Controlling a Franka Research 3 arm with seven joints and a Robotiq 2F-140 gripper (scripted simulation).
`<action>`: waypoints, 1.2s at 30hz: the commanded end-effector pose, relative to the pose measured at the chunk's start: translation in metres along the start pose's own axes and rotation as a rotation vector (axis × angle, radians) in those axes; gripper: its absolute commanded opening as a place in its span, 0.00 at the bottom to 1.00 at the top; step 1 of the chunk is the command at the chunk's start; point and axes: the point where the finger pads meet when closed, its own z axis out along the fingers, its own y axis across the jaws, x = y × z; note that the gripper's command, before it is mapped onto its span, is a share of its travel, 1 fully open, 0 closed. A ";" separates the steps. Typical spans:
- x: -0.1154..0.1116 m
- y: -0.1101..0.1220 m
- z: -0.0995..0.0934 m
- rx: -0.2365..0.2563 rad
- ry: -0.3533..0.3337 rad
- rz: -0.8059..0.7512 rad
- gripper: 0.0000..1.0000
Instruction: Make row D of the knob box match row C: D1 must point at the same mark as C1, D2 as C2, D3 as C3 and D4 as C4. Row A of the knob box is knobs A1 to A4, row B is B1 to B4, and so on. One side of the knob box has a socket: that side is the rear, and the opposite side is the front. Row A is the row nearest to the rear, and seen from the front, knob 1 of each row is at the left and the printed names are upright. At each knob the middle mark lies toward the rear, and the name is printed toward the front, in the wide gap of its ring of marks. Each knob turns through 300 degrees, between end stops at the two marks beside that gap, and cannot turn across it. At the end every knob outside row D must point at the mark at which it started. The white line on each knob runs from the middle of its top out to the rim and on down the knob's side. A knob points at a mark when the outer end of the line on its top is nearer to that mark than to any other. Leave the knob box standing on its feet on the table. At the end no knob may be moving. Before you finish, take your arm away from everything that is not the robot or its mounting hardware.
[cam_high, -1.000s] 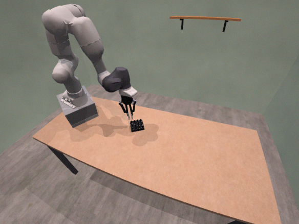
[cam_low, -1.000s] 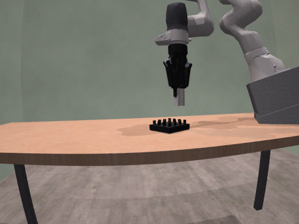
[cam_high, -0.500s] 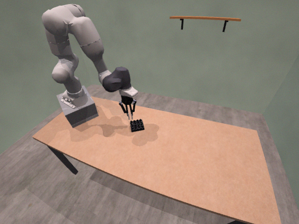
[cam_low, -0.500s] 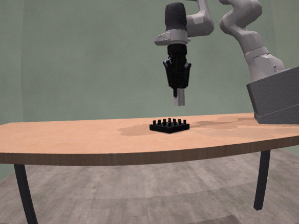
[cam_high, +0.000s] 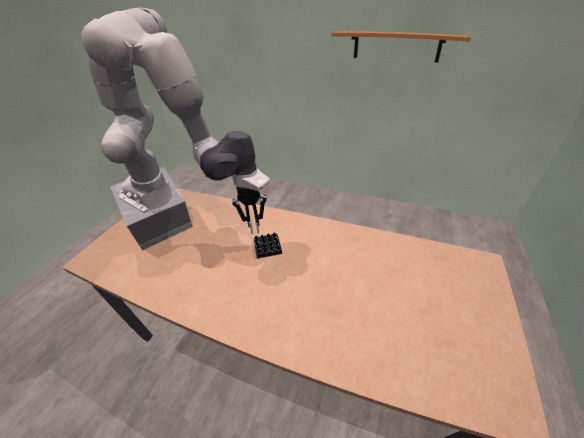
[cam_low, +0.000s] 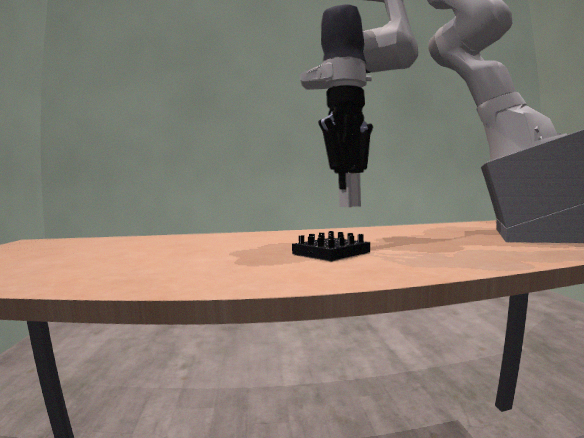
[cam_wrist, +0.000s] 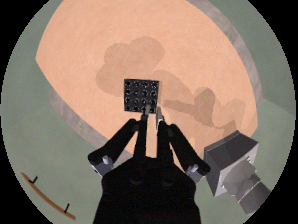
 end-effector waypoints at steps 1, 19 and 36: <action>0.001 -0.001 -0.001 -0.001 0.000 -0.013 0.12; 0.001 -0.001 0.008 0.000 0.001 -0.012 0.12; 0.001 -0.001 0.028 0.000 0.001 -0.012 0.12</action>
